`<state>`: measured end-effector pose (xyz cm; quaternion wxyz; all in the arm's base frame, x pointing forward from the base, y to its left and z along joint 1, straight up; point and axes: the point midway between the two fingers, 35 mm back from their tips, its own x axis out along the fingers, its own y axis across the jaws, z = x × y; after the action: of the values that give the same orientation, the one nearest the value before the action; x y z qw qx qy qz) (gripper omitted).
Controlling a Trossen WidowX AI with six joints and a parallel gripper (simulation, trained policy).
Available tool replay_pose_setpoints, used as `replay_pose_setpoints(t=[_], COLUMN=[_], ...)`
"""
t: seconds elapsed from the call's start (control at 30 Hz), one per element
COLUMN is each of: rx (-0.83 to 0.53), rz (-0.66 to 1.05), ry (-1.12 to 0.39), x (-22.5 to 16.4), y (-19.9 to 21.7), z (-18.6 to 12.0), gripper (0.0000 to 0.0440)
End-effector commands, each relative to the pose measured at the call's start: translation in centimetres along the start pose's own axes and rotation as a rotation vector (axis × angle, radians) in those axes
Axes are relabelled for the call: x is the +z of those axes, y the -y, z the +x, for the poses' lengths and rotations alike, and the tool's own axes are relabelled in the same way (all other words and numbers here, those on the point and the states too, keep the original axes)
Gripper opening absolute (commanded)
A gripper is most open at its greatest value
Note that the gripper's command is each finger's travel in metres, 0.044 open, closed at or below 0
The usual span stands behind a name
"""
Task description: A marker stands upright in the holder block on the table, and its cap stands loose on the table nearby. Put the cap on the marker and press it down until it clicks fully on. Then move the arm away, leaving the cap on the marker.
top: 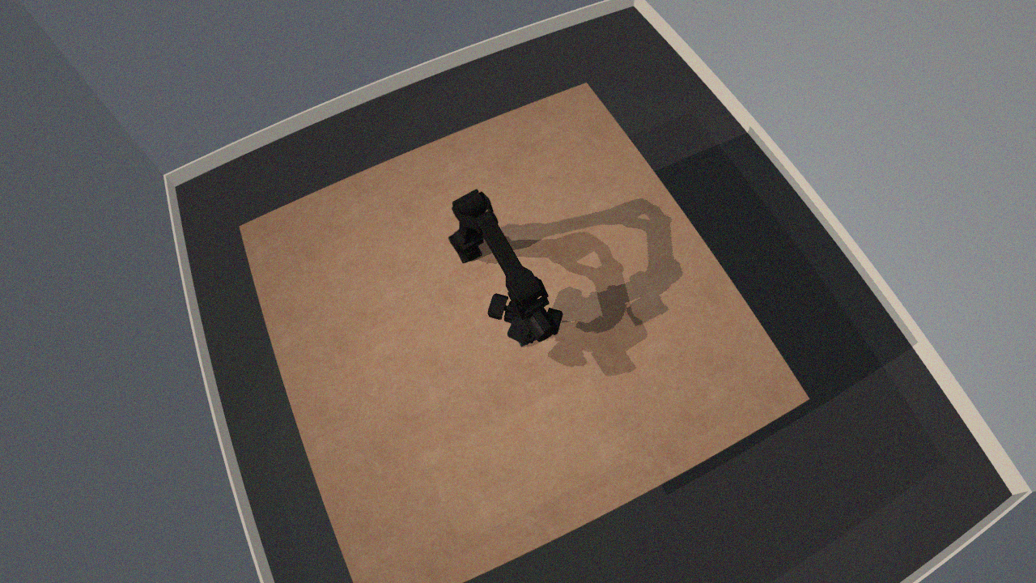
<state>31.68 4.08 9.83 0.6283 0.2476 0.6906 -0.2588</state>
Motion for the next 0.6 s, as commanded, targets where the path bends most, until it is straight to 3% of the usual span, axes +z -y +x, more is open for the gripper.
replay_pose_setpoints(t=[0.0,0.23,0.5,0.57], rx=[-0.055,-0.063,-0.033,-0.018], rz=[-0.005,-0.017,-0.034,-0.037], ry=[-0.033,-0.061,-0.046,-0.033], x=[-0.5,-1.4,-1.7,-1.6], y=[1.2,1.8,1.9,1.8], z=[1.3,1.4,0.9,0.6], gripper=[0.0158,0.0232,0.0419,0.0440])
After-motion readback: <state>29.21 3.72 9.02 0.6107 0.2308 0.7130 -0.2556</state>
